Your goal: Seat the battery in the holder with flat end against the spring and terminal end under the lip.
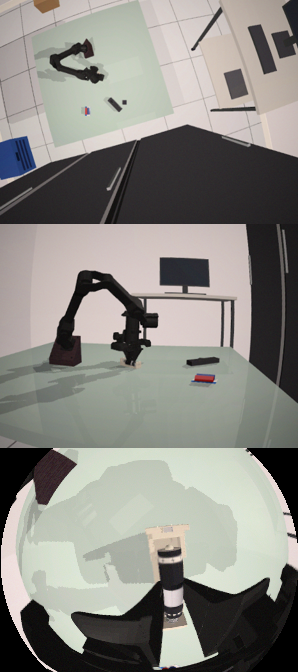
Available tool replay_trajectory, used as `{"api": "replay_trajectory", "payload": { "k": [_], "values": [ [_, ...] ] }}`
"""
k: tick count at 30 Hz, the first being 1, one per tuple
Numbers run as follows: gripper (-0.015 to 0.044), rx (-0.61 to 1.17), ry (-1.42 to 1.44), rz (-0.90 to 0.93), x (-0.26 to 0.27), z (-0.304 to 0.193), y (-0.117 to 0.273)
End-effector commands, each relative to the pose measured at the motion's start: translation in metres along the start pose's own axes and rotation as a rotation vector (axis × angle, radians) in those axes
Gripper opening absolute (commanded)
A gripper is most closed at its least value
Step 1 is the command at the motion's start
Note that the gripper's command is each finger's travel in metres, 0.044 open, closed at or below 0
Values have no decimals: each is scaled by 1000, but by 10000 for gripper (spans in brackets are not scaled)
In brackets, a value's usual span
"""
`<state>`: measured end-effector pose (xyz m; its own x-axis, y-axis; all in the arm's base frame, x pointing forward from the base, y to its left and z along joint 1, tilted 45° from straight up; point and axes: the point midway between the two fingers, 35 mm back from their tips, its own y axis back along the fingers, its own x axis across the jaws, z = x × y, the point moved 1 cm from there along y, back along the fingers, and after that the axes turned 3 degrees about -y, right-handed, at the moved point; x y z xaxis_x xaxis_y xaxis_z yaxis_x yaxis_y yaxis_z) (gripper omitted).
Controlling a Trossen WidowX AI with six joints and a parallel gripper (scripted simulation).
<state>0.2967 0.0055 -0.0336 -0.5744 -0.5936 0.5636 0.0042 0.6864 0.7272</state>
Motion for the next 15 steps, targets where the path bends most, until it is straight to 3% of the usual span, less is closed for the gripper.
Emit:
{"api": "replay_trajectory", "payload": {
  "k": [1,15],
  "values": [
    [60,16,-5,3,1,1,0],
    [60,19,-1,0,2,12,-1]
  ]
}}
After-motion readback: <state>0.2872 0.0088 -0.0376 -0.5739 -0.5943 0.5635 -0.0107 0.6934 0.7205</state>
